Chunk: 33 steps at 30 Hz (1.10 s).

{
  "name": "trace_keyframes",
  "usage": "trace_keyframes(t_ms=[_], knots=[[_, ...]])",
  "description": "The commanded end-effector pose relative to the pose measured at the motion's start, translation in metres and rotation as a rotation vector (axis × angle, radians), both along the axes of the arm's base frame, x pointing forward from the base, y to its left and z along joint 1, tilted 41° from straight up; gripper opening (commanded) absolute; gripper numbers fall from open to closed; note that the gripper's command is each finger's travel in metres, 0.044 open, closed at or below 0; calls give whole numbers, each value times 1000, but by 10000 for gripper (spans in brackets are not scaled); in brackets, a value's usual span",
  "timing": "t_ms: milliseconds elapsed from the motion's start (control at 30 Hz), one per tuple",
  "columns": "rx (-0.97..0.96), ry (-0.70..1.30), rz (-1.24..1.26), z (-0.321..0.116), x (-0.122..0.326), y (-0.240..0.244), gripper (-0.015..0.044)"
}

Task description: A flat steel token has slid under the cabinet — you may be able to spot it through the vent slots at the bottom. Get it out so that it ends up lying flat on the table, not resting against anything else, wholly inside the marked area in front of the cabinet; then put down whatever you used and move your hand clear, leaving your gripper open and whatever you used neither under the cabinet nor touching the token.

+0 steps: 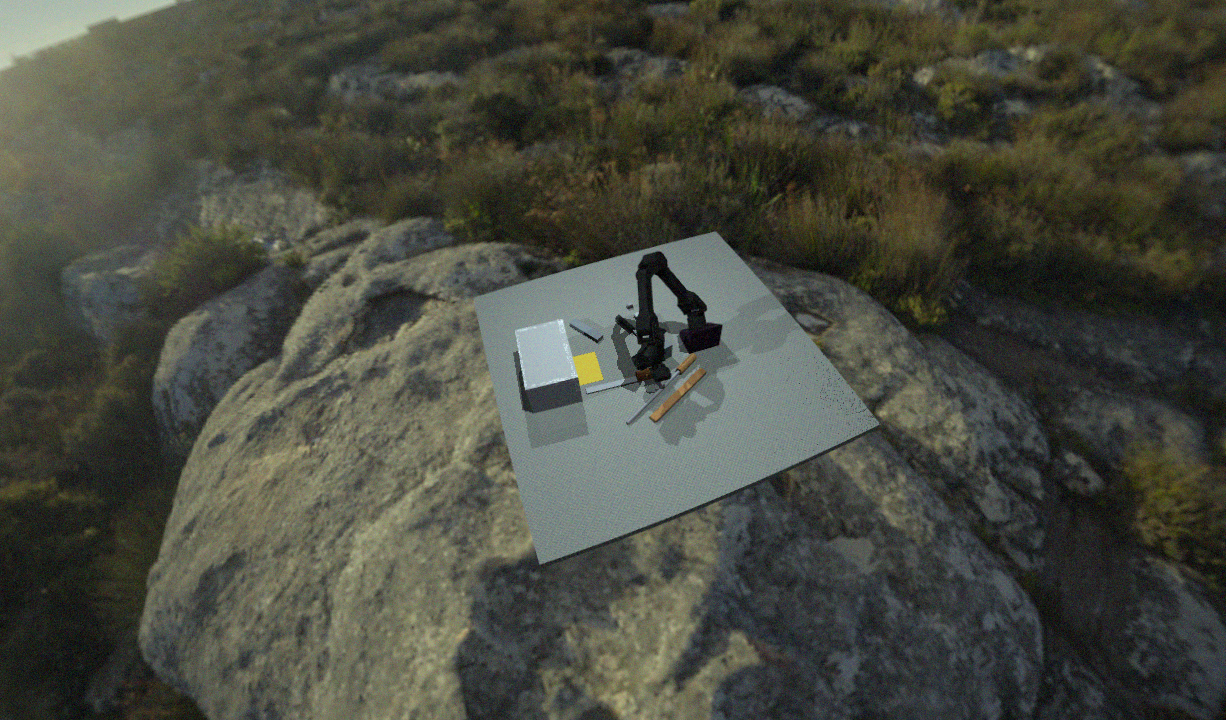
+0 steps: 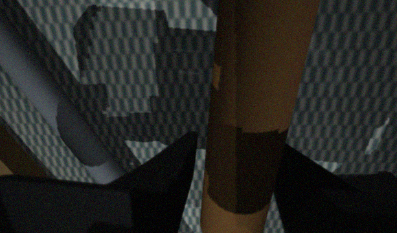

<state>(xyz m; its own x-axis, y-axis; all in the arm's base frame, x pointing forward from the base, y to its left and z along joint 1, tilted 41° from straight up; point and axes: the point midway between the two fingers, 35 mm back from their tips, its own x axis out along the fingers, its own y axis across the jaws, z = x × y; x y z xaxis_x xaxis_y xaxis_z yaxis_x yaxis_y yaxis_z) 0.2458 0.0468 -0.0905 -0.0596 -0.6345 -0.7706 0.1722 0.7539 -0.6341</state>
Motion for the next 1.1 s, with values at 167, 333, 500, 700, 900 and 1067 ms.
trace_keyframes(t_ms=[167, 333, 500, 700, 900, 1067], knots=[[0, -1, 0, 0, 0, 0, 110], [0, 0, 0, 0, 0, 0, 0], [0, 1, 0, 0, 3, 0, 0], [-2, 4, 2, 1, 10, -1, 0], [-3, 7, 3, 1, 18, -2, 0], [-3, 8, 3, 2, 24, -3, 0]])
